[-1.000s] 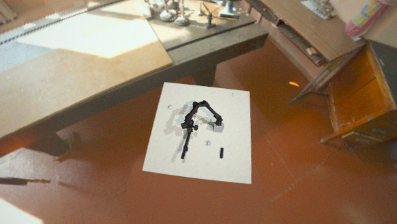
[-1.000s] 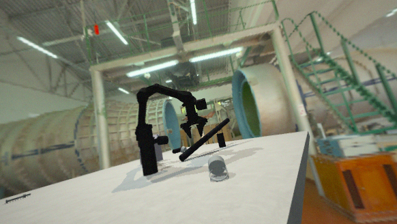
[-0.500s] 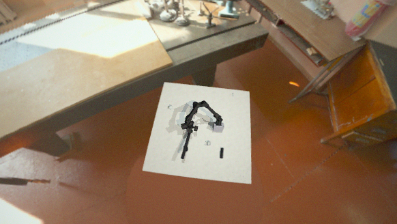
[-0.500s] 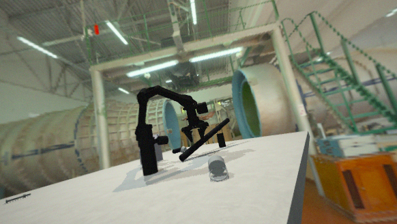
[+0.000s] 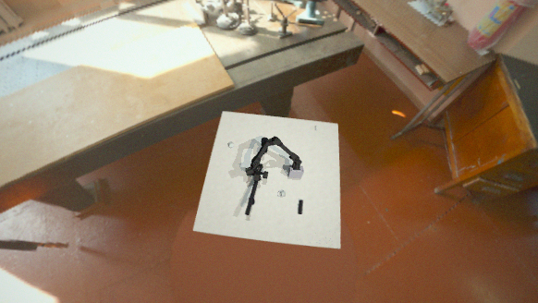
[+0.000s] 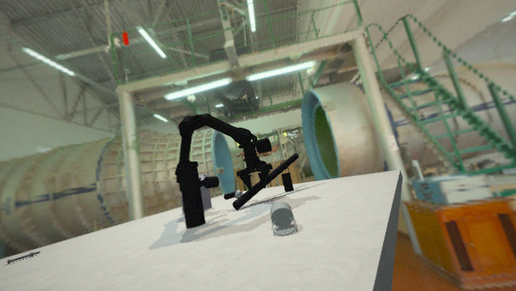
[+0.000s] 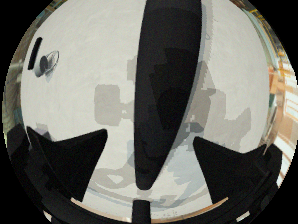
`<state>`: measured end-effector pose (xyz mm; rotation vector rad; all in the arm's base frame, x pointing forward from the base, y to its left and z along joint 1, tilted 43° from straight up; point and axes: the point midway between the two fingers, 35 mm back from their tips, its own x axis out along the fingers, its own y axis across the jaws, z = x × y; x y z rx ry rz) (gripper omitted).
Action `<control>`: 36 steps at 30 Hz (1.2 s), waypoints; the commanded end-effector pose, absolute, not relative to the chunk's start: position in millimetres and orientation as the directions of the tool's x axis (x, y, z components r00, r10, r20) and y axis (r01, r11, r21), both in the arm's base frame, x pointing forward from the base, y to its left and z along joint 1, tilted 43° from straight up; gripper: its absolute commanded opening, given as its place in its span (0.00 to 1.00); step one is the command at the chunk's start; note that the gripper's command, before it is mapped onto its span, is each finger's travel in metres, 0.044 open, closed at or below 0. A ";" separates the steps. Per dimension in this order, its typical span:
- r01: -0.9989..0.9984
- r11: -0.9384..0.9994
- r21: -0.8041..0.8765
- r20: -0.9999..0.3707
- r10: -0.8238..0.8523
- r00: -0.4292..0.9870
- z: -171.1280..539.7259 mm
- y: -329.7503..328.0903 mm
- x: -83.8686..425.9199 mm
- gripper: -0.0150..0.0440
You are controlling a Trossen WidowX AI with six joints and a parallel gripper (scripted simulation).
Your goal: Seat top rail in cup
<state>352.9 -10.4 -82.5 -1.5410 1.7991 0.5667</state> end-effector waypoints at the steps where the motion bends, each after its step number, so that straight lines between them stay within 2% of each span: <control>1: -0.975 0.196 -0.103 -0.734 -0.676 -0.058 -87.5 -14.9 351.0 1.00; 14: -0.975 0.196 -0.103 -0.733 -0.677 -0.059 -100.5 -27.7 348.7 1.00; 24: -0.975 0.196 -0.103 -0.733 -0.677 -0.059 -100.6 -27.7 348.9 0.56; 32: -0.975 0.196 -0.103 -0.733 -0.677 -0.059 -100.6 -27.7 348.9 0.46; 36: -0.975 0.196 -0.103 -0.733 -0.677 -0.059 -97.1 -24.5 349.7 0.29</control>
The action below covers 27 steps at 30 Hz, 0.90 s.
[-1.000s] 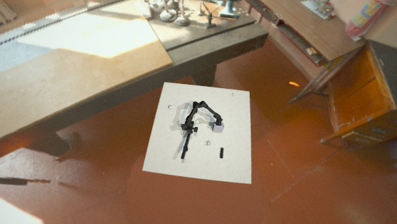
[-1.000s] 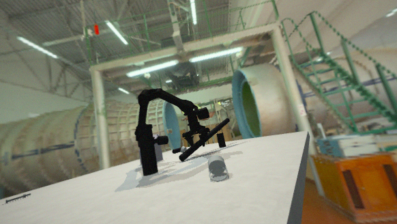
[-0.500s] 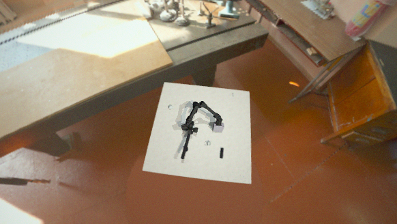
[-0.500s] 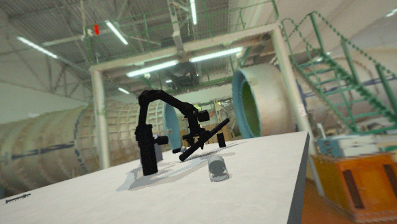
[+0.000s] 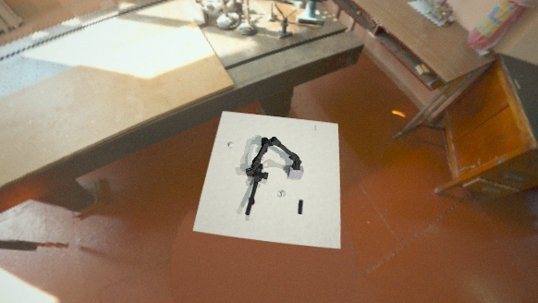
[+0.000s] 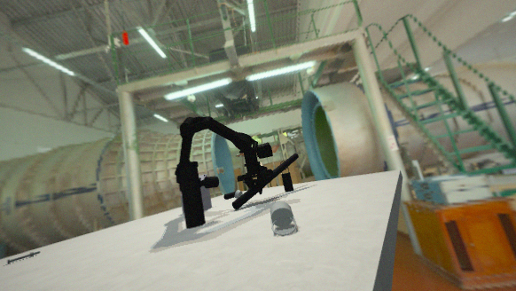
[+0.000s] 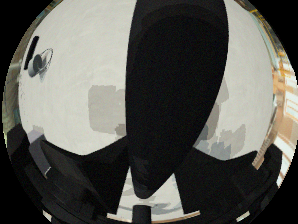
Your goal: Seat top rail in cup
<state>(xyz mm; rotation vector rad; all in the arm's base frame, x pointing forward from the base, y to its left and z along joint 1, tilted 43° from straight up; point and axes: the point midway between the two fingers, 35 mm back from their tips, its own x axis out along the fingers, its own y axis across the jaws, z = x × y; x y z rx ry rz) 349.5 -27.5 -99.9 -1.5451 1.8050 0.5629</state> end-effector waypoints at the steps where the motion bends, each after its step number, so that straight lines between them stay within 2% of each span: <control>1: -0.975 0.196 -0.103 -0.734 -0.677 -0.059 -96.7 -24.1 349.8 0.25; 22: -0.976 0.193 -0.098 -0.534 -0.838 -0.112 -19.7 -14.9 348.0 0.25; 27: -0.977 0.191 -0.098 -0.526 -0.843 -0.112 -16.6 -14.4 348.1 0.25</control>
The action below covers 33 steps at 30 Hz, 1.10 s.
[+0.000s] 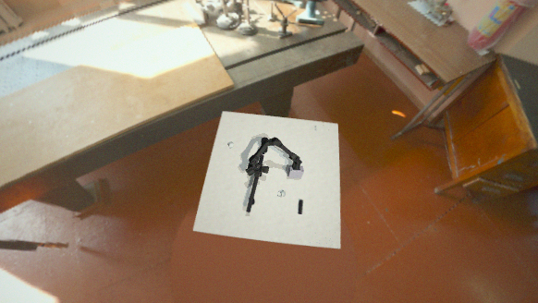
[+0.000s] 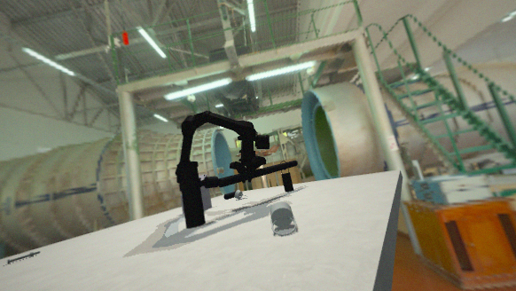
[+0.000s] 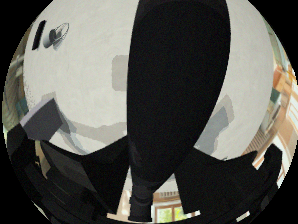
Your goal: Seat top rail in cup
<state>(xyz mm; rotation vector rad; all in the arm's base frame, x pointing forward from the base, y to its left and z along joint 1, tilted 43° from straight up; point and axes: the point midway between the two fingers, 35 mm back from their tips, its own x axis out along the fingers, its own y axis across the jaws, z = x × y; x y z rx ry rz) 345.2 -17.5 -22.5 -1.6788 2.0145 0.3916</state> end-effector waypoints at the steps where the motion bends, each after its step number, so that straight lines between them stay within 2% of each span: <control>1: -0.976 0.195 -0.096 -0.528 -0.841 -0.116 -18.1 -15.2 347.4 0.25; 33: -0.975 0.204 -0.087 -0.534 -0.836 -0.128 -15.5 -13.2 350.4 0.25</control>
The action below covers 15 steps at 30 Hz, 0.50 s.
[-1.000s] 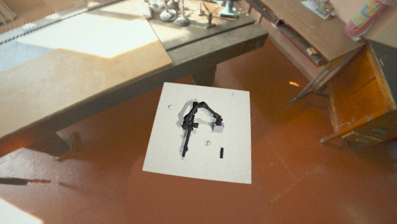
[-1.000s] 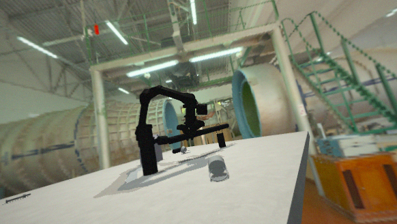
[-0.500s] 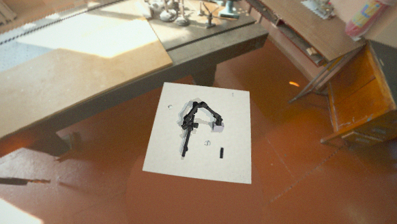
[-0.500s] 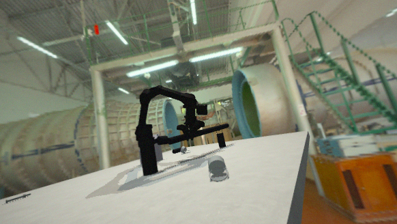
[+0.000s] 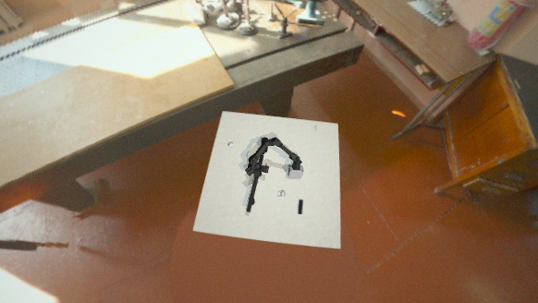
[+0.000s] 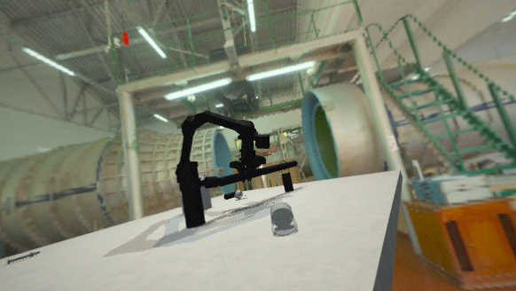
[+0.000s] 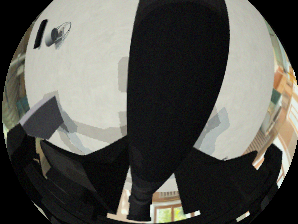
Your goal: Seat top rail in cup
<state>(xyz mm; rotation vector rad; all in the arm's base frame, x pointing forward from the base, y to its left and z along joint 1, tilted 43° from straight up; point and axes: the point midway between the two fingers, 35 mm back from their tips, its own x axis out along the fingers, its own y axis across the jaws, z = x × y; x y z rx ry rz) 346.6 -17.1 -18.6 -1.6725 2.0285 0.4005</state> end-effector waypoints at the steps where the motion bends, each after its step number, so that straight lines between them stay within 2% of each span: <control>1: -0.975 0.204 -0.087 -0.534 -0.836 -0.128 -15.2 -12.9 350.7 0.25; 15: -0.975 0.206 -0.082 -0.533 -0.836 -0.132 -9.9 -18.4 349.7 0.25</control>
